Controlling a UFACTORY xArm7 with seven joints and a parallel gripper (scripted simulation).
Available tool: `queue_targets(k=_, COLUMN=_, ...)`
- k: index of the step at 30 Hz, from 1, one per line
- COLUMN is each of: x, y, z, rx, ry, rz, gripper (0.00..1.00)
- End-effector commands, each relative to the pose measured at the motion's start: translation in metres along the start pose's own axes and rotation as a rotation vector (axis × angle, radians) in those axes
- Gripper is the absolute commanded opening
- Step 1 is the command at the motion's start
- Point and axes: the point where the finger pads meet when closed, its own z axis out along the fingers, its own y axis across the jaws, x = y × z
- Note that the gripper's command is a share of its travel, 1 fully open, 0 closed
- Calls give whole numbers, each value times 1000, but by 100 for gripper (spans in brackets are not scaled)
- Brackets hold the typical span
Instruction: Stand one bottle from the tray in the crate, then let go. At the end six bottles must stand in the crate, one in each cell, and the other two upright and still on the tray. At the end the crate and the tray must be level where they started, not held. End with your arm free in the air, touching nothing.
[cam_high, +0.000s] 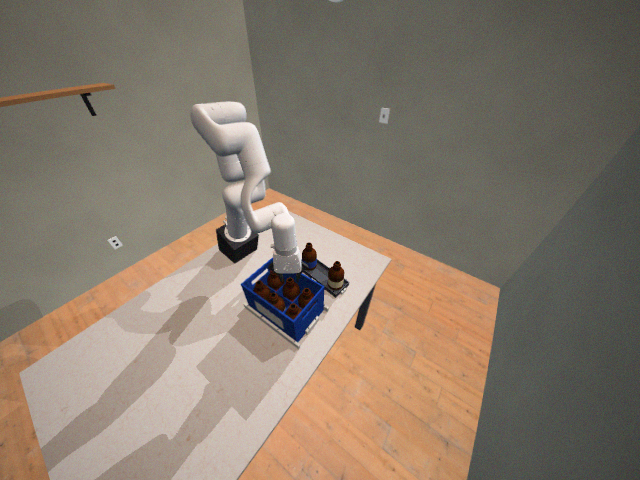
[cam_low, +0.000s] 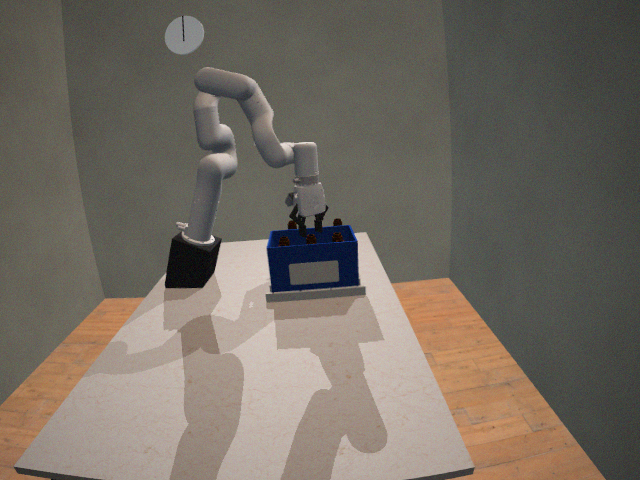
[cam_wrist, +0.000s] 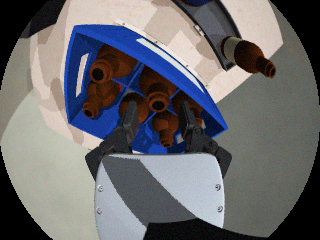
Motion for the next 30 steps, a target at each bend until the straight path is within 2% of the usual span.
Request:
queue_targets(k=1, x=-1, y=1, z=-7, rx=-2, ry=-2, rz=0, gripper=65)
queue_targets(k=16, x=-1, y=1, z=-43, rx=-2, ry=-2, rz=0, gripper=65)
queue_targets(k=30, x=-1, y=1, z=-58, rx=-2, ry=-2, rz=0, gripper=65)
